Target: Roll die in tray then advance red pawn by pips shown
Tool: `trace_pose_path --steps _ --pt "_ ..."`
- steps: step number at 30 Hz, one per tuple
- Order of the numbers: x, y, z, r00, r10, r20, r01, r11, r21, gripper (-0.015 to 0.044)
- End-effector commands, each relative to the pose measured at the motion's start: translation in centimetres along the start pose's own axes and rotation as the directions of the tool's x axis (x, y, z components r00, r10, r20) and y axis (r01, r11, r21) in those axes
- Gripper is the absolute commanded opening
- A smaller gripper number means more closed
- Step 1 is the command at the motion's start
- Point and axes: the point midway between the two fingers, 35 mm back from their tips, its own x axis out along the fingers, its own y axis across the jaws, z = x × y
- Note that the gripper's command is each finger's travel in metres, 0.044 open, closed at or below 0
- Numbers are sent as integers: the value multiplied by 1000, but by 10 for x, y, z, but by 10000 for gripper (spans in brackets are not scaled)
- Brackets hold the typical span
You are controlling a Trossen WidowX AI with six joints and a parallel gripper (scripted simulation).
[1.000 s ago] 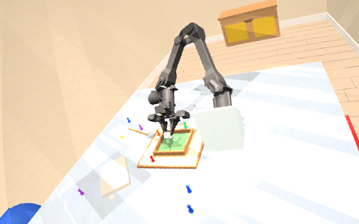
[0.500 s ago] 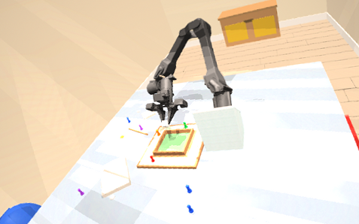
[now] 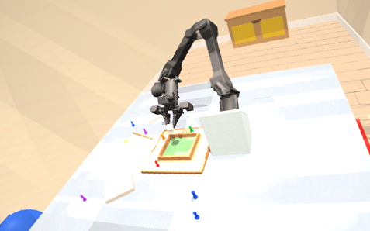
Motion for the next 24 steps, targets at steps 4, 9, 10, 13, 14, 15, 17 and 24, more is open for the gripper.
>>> trace_pose_path --steps 4,9,10,13,14,15,17,24 --pt "0 0 0 1000 0 0 0 1000 0 0" --pt "0 0 0 1000 0 0 0 1000 0 131" --pt "0 0 0 1000 0 0 0 1000 0 158" --pt "-2 0 2 1000 0 1 0 1000 0 236" --pt "-8 -1 10 1000 -1 2 1 1000 1 263" --pt "-18 -1 21 1000 -3 5 3 1000 2 289" --pt "-27 0 30 1000 -4 7 4 1000 3 341" --pt "-12 2 25 992 47 -121 -44 999 23 440"
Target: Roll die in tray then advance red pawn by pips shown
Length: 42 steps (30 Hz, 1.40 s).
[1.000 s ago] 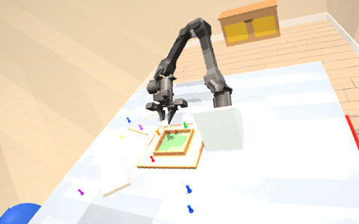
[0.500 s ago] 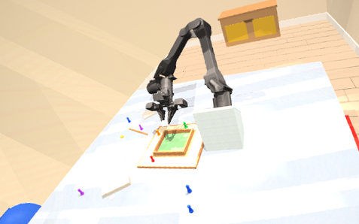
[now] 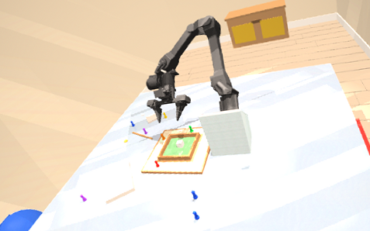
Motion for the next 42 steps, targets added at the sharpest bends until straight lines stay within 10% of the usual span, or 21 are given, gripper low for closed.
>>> trace_pose_path --steps 1,8,14,23,34,42 --pt "19 2 -4 982 60 -181 -57 998 23 440" --pt "47 -3 -15 703 -10 -712 10 1000 -5 440" --pt "45 -4 -12 755 8 -655 -8 1000 4 440" --pt "81 -37 11 732 0 -681 419 788 451 204" --pt "144 -67 41 697 -20 -717 717 -12 697 200" --pt "145 -68 42 697 -20 -717 717 -27 697 200"
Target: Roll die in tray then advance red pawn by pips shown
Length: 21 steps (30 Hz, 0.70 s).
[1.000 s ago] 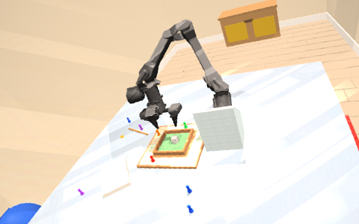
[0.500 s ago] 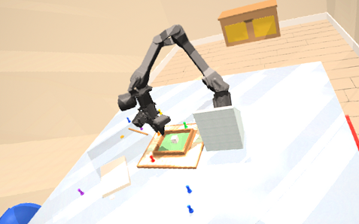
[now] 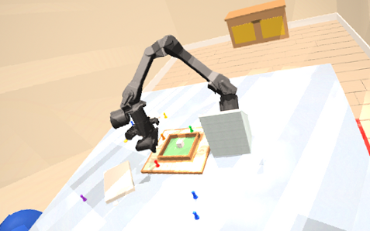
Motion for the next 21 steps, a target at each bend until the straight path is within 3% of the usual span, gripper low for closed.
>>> trace_pose_path --steps 1,21 --pt "11 20 17 1000 -28 9 24 963 269 200" --pt "30 19 20 1000 -28 9 25 963 269 200"
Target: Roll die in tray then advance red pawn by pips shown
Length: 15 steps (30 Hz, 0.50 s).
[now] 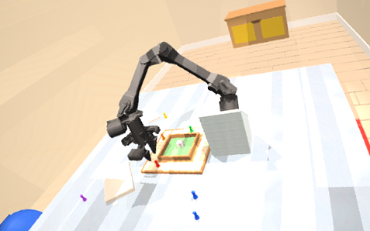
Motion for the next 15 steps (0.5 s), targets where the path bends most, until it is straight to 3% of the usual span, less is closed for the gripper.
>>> trace_pose_path --steps 1,15 --pt "8 0 -3 1000 -9 -6 9 1000 -9 200" --pt "31 0 -3 1000 -10 -6 10 1000 -9 200"
